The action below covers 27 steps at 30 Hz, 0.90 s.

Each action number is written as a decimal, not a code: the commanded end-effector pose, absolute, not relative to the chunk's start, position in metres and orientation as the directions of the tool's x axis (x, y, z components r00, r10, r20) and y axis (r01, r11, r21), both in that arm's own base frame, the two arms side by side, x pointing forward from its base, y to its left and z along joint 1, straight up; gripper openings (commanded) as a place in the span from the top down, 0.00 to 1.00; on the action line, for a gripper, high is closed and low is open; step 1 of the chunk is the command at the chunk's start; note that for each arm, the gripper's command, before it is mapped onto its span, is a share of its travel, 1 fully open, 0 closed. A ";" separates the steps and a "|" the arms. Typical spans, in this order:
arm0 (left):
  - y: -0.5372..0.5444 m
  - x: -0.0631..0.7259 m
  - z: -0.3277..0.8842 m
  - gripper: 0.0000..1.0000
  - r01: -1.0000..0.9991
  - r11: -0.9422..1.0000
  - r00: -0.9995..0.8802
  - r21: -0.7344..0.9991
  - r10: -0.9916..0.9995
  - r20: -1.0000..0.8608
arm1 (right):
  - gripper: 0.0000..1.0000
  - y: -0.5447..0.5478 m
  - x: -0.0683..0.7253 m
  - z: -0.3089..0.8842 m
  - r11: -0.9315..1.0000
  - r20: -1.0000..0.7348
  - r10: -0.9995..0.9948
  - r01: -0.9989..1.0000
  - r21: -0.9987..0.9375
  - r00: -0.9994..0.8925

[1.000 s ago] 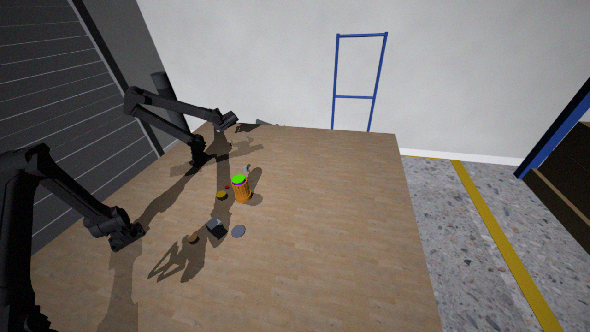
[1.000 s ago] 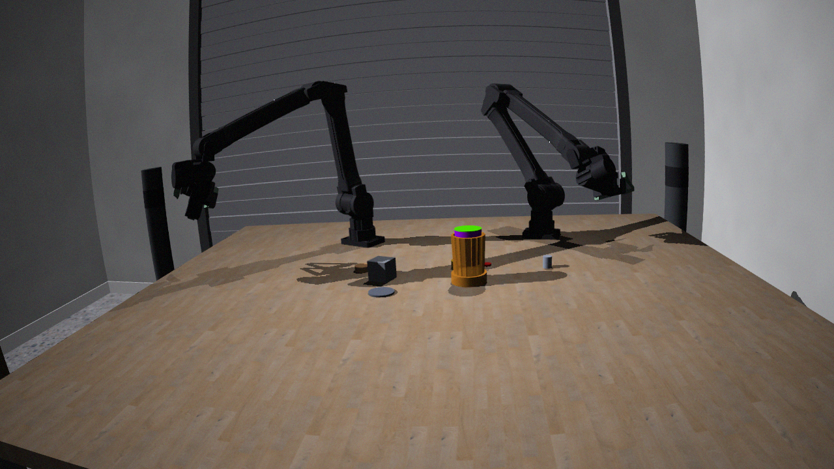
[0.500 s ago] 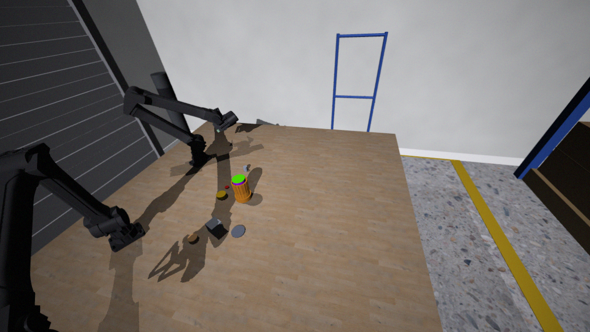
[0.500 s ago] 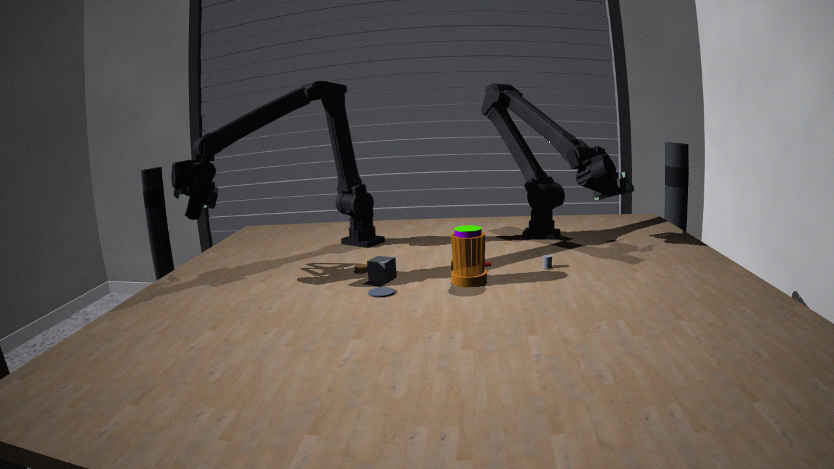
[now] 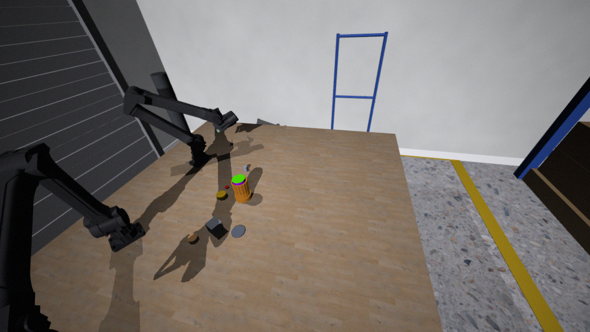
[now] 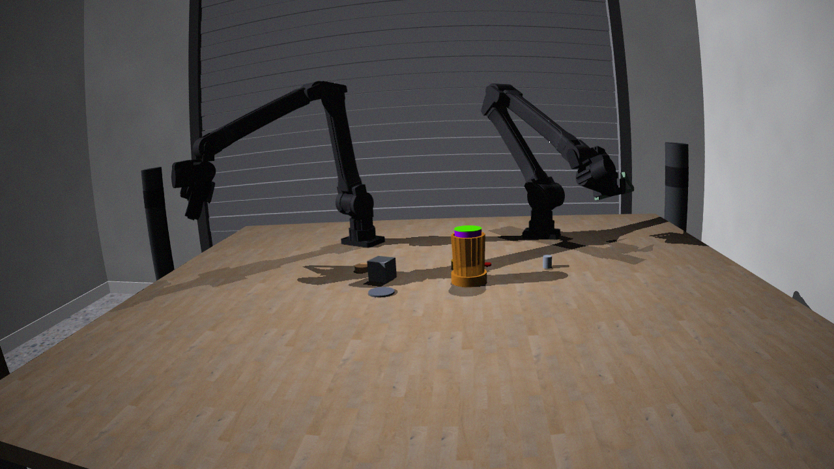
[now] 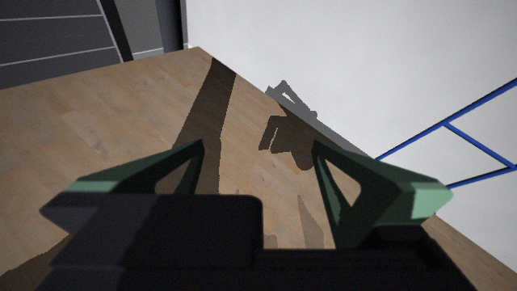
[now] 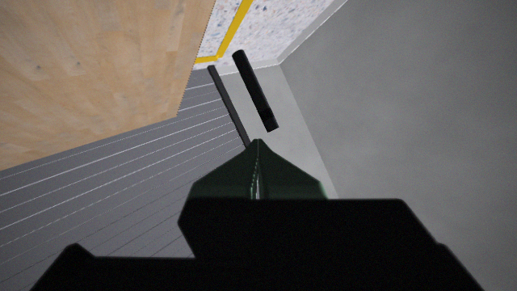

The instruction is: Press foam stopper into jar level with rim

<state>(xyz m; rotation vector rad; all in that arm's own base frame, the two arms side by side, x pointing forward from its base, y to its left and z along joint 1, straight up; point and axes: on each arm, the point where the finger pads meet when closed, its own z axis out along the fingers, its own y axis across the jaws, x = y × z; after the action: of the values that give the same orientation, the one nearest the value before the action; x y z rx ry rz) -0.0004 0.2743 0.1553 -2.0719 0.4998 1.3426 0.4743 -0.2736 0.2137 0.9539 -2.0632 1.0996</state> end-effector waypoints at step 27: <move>0.291 0.076 0.125 0.02 -0.696 -0.640 0.626 -0.326 -0.317 -0.713 | 1.00 -0.264 0.491 0.274 0.369 0.668 -0.292 -0.725 -0.581 -0.685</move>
<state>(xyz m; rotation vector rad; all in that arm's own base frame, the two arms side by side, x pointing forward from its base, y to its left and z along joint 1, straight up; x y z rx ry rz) 0.0439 0.2738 0.1017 -2.2881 0.7109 0.8993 0.4745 -0.2733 0.2135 0.9521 -2.0691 1.1014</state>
